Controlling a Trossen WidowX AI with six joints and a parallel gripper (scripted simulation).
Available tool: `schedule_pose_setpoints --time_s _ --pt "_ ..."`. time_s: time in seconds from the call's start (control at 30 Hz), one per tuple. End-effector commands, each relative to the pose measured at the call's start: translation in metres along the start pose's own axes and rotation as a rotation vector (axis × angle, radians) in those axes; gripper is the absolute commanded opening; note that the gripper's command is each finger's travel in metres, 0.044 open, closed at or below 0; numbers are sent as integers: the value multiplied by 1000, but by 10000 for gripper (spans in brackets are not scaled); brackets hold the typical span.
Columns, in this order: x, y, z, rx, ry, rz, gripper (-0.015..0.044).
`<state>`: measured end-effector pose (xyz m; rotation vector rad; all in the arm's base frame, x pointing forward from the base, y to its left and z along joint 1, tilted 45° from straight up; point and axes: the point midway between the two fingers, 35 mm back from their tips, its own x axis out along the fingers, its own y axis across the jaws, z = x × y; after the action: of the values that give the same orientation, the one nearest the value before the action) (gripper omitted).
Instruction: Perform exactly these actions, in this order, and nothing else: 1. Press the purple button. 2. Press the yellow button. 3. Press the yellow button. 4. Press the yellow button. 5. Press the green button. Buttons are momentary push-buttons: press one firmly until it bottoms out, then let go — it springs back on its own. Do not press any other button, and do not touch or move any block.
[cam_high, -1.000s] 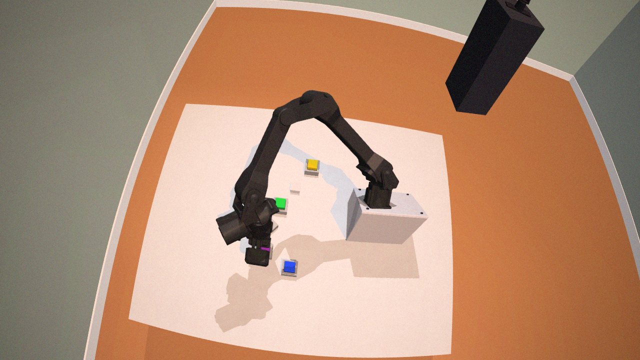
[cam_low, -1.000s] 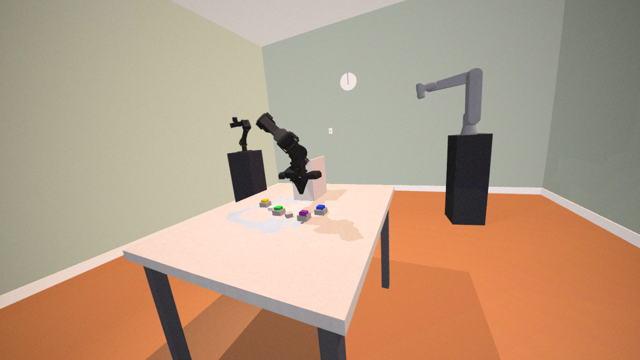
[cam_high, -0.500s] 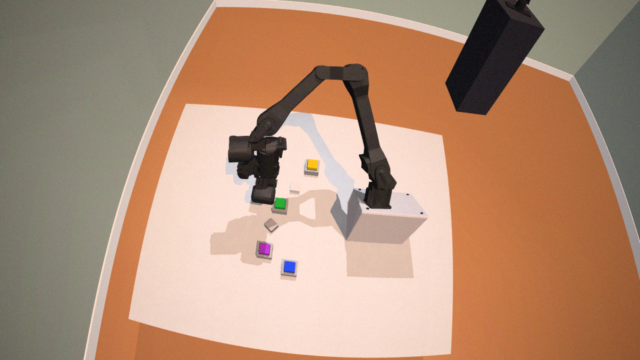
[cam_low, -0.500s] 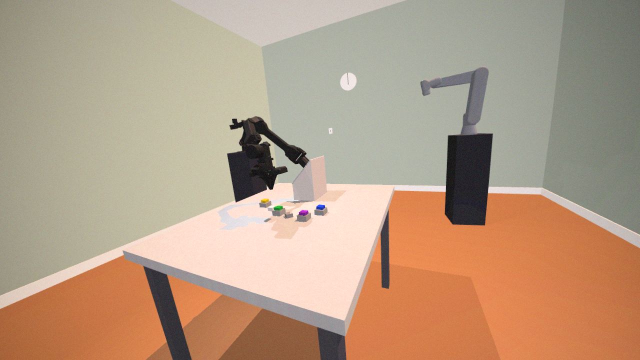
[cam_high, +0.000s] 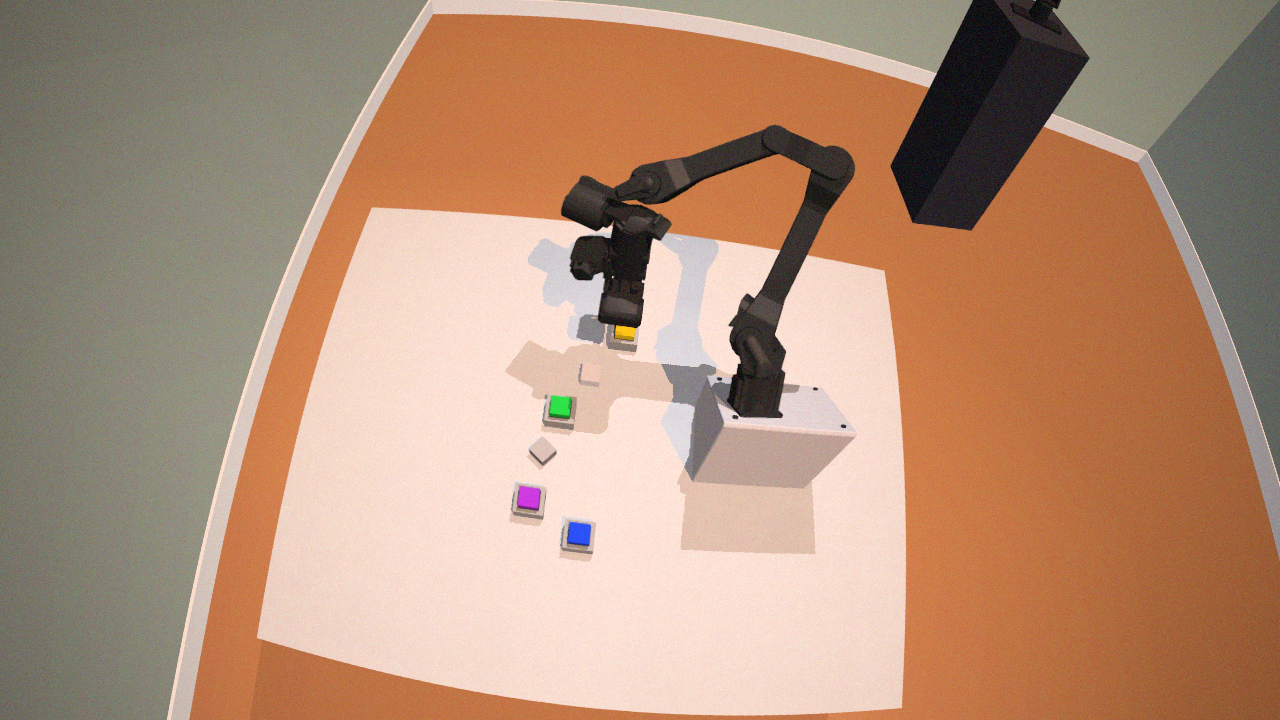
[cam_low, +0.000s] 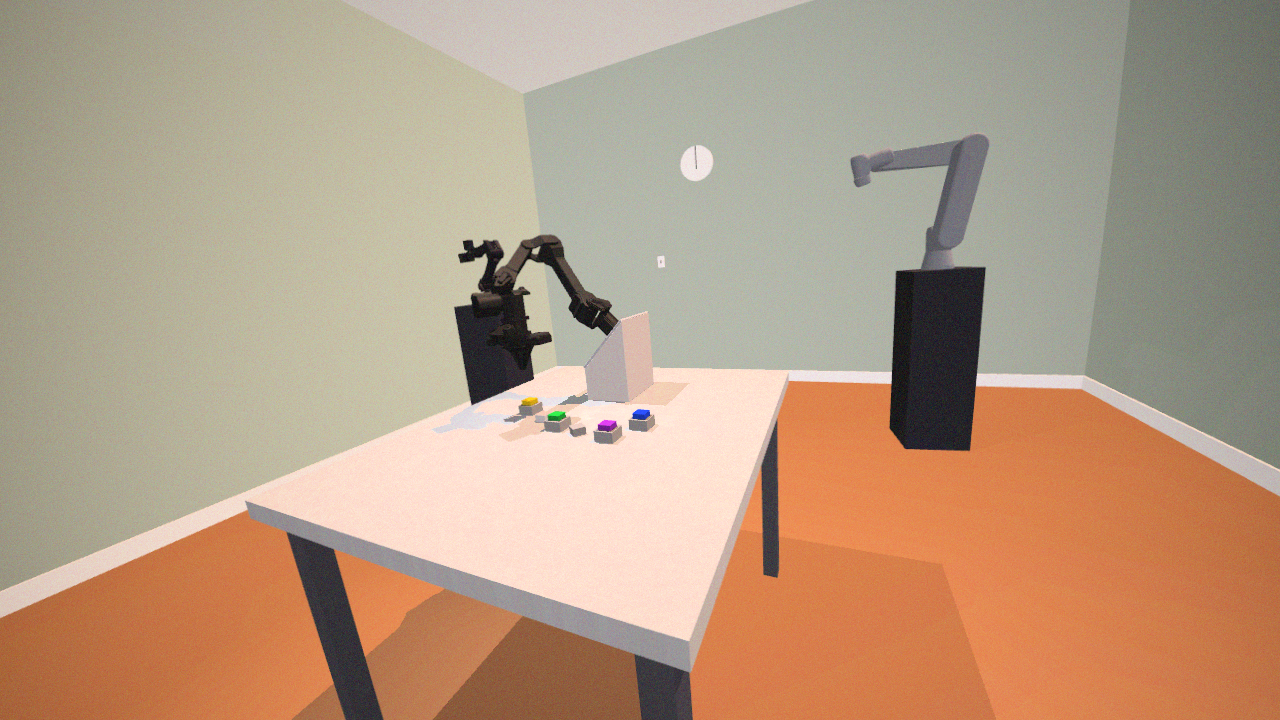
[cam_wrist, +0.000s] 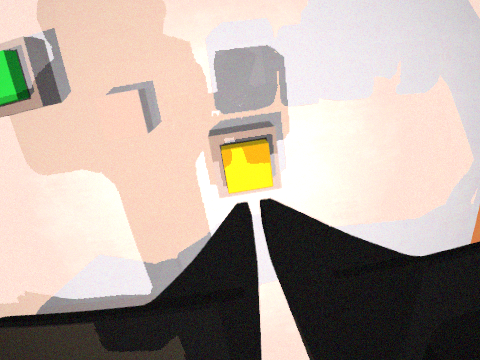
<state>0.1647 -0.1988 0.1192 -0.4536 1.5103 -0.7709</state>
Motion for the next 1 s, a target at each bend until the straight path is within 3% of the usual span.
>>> schedule_pose_setpoints --time_s 0.0,0.13,0.4,0.97 --pt "2 -5 -14 -18 10 -13 20" --pt "6 -6 -14 -20 13 -14 20" --pt "63 -6 -15 -19 12 -16 20" --pt "83 -7 -15 -18 11 -16 20"
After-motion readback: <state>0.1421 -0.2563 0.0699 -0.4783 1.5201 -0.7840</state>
